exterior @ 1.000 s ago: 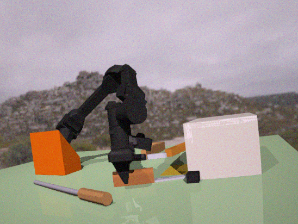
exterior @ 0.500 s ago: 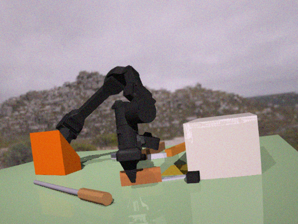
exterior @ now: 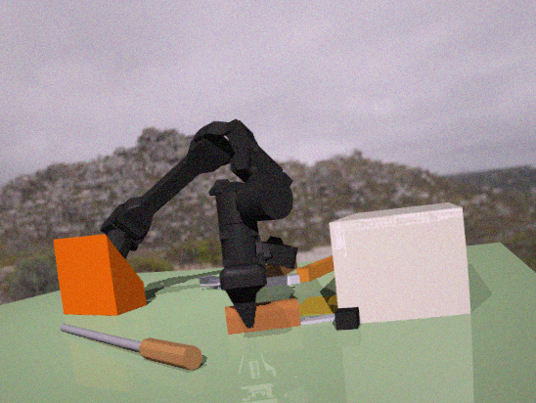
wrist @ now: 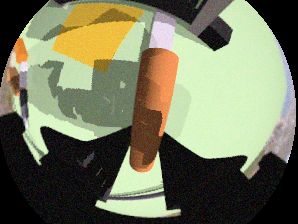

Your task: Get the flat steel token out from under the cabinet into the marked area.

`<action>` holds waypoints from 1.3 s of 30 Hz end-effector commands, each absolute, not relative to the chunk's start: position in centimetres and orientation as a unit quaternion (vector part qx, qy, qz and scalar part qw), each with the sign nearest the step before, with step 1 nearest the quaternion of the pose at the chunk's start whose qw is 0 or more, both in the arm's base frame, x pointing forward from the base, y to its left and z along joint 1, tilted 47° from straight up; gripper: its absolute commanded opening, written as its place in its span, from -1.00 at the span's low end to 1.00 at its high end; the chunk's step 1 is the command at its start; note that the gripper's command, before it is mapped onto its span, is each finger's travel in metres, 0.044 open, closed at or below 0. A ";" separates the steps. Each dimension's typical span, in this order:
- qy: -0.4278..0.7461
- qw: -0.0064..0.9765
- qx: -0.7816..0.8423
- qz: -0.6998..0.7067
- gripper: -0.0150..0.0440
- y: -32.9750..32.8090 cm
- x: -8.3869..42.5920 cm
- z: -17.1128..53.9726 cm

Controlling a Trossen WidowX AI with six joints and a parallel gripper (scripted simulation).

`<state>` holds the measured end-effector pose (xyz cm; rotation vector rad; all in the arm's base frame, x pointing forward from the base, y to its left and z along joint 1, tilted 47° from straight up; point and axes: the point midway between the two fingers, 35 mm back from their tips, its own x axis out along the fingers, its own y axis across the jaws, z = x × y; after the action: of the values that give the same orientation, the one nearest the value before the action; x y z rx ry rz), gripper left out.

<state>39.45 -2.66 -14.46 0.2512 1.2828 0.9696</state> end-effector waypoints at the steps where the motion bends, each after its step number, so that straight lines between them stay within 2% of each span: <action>1: 0.571 0.688 0.113 0.433 -0.49 -2.4 39.6 -14.2; 39: 0.571 0.687 0.114 0.434 -0.49 -0.1 37.9 -11.9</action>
<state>38.11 -0.63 -12.33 0.2497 1.2838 0.9643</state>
